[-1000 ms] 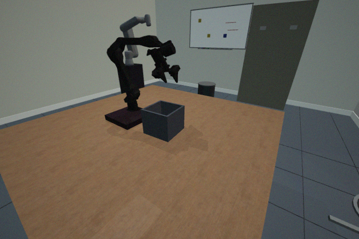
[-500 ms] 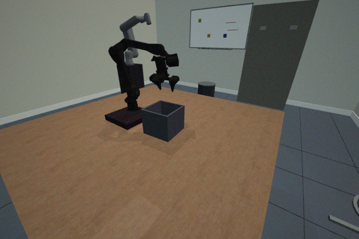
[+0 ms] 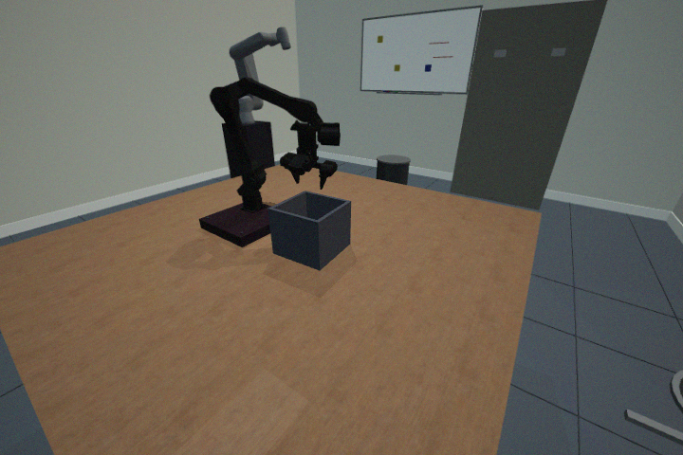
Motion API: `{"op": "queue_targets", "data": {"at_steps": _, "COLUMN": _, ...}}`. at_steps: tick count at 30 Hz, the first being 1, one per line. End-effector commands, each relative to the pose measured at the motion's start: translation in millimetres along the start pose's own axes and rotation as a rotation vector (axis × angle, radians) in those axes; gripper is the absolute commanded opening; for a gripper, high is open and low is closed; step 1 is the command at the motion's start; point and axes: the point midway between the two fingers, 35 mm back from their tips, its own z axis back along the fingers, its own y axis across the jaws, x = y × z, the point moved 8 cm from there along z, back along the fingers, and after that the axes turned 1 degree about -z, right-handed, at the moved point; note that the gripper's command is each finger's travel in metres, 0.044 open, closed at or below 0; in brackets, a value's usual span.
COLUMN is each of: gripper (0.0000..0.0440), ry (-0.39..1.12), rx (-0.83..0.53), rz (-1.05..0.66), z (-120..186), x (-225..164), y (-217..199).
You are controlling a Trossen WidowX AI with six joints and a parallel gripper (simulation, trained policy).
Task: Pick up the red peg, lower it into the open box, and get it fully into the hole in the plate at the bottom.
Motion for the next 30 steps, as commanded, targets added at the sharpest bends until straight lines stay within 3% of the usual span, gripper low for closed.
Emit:
{"op": "queue_targets", "data": {"at_steps": 1, "gripper": 0.0440, "ry": -0.020, "rx": -0.029, "rz": 0.011, "z": -15.0, "x": 4.7, "y": -1.5}}
{"op": "queue_targets", "data": {"at_steps": 11, "gripper": 0.0439, "ry": -0.047, "rx": -0.045, "rz": 0.010, "z": -46.9, "x": 15.7, "y": -1.5}}
{"op": "queue_targets", "data": {"at_steps": 15, "gripper": 0.0420, "ry": -0.059, "rx": -0.043, "rz": 0.010, "z": -56.8, "x": 18.9, "y": -1.1}}
{"op": "queue_targets", "data": {"at_steps": 18, "gripper": 0.0366, "ry": -0.061, "rx": -0.036, "rz": 0.019, "z": -63.4, "x": 19.7, "y": 0.6}}
{"op": "queue_targets", "data": {"at_steps": 30, "gripper": 0.0059, "ry": -0.059, "rx": -0.027, "rz": 0.085, "z": -74.8, "x": 18.4, "y": 11.5}}
